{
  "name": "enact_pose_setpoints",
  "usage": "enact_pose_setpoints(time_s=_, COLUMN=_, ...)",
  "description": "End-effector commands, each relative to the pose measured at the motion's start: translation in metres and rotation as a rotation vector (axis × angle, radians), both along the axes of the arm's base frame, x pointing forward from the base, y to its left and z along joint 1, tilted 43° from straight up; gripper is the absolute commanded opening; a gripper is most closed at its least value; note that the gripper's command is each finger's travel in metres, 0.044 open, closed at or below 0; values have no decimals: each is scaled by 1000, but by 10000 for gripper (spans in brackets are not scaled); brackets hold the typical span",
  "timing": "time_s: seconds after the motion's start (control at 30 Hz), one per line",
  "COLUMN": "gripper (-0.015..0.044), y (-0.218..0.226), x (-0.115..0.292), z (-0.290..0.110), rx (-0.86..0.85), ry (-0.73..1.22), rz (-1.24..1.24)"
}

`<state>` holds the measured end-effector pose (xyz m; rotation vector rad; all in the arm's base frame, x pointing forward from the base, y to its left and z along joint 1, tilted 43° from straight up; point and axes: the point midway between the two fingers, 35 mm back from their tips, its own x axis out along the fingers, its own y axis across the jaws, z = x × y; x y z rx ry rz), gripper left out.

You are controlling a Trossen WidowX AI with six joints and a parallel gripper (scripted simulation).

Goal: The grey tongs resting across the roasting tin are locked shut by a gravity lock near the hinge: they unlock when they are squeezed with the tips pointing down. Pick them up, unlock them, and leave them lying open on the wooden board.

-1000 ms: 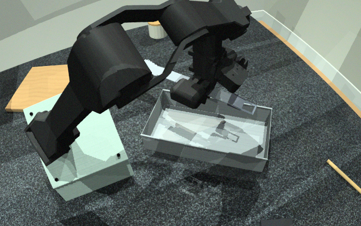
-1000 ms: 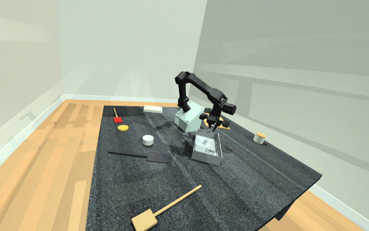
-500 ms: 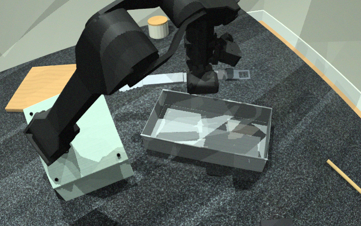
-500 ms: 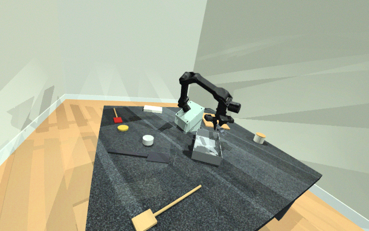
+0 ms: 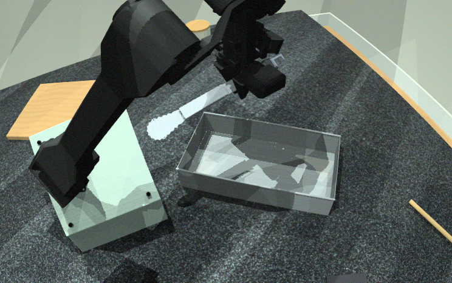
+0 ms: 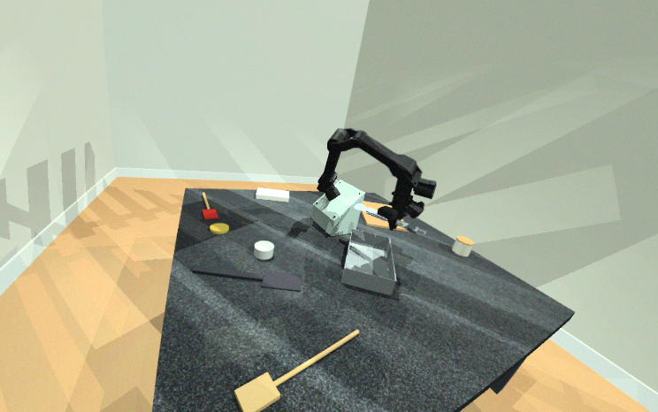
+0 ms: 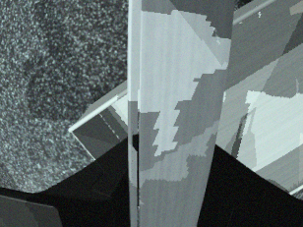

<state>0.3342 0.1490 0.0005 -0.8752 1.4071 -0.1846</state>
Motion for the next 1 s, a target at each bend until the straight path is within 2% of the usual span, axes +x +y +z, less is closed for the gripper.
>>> enact_pose_setpoints(time_s=0.0, gripper=-150, y=10, x=-3, z=-5, rx=-25, ry=92, rz=119)
enact_pose_setpoints(time_s=0.97, gripper=-150, y=66, x=-35, z=-44, rx=-271, ry=805, rz=1045)
